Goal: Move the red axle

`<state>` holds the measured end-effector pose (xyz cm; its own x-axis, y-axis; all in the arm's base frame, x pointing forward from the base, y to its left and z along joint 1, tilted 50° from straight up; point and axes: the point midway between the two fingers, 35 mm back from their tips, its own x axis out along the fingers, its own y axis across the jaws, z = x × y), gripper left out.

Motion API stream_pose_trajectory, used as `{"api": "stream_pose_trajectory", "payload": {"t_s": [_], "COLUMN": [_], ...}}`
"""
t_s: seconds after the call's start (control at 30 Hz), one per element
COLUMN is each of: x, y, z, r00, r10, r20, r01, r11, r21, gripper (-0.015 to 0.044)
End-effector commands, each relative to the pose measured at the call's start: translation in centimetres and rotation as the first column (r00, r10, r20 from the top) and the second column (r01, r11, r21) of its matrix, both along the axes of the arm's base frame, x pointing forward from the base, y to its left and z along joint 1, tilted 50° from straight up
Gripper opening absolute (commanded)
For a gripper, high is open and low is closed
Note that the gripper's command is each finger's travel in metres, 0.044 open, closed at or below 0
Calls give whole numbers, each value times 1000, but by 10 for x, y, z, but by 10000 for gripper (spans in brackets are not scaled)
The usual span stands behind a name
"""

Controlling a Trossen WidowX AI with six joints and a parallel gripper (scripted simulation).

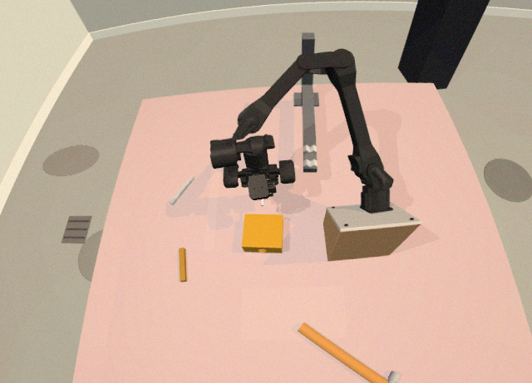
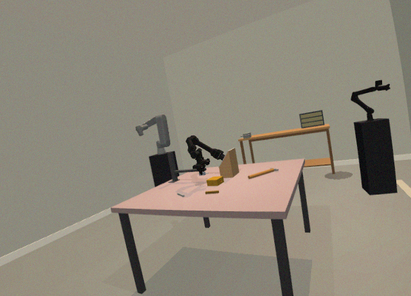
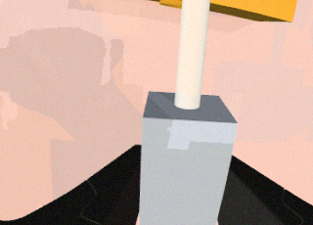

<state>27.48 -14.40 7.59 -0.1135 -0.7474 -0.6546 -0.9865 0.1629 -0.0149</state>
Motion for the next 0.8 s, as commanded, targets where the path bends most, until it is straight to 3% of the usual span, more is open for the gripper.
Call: {"api": "stream_pose_trajectory", "payload": {"t_s": [0.0,0.77], "x": [-8,-10], "y": [-8,-31], "z": [9,-13], "r00": [1000,1000], "r10": [4,3], "r20": [-14,-13], "r01": [-4,-3], "r11": [1000,1000], "r21": [-7,-4], "gripper": [0,0]}}
